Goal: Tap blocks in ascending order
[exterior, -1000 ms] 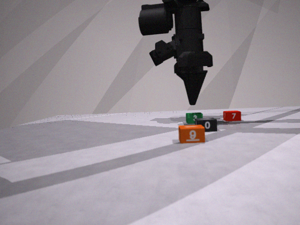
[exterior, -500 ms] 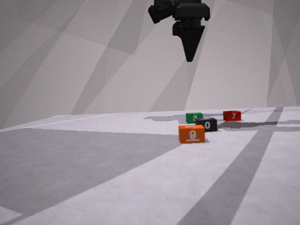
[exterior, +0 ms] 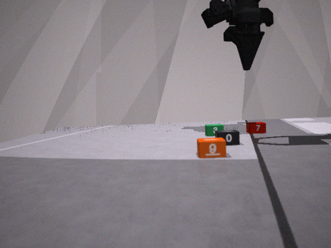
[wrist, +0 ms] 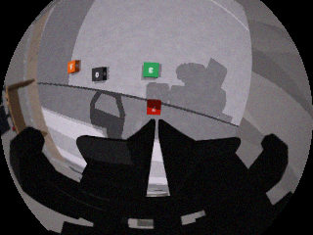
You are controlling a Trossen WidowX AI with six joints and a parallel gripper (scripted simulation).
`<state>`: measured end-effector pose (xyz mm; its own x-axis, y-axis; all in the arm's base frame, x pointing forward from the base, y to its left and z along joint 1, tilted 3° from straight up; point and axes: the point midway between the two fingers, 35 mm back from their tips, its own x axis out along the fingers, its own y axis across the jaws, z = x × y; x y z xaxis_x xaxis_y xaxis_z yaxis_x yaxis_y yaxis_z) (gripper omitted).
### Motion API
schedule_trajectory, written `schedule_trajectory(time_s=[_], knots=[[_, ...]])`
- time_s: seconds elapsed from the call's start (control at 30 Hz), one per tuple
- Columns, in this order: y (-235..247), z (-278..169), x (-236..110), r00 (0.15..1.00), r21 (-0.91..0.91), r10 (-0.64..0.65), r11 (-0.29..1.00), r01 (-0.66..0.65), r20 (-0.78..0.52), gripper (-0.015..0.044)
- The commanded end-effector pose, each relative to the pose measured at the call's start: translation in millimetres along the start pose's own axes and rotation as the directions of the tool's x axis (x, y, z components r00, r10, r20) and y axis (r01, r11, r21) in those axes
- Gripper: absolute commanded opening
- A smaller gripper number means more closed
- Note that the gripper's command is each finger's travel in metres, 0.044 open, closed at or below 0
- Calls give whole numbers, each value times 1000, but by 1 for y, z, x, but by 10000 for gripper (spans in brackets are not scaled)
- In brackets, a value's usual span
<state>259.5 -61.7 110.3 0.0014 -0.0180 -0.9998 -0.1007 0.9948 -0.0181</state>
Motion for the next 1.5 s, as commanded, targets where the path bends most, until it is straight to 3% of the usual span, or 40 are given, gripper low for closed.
schedule_trajectory(time_s=[0.0,0.13,0.9,1.2,1.3,1.47], knots=[[0,-4,38,1000,-3,4,1000,-4,-20,20],[2,-8,78,1000,-3,4,1000,-4,-20,20],[2,-9,107,1000,-3,4,1000,-4,-21,20],[2,-9,108,1000,-3,4,1000,-4,-21,20],[1,-8,81,1000,-3,4,1000,-4,-19,20],[1,-8,75,1000,-3,4,1000,-4,-20,20]])
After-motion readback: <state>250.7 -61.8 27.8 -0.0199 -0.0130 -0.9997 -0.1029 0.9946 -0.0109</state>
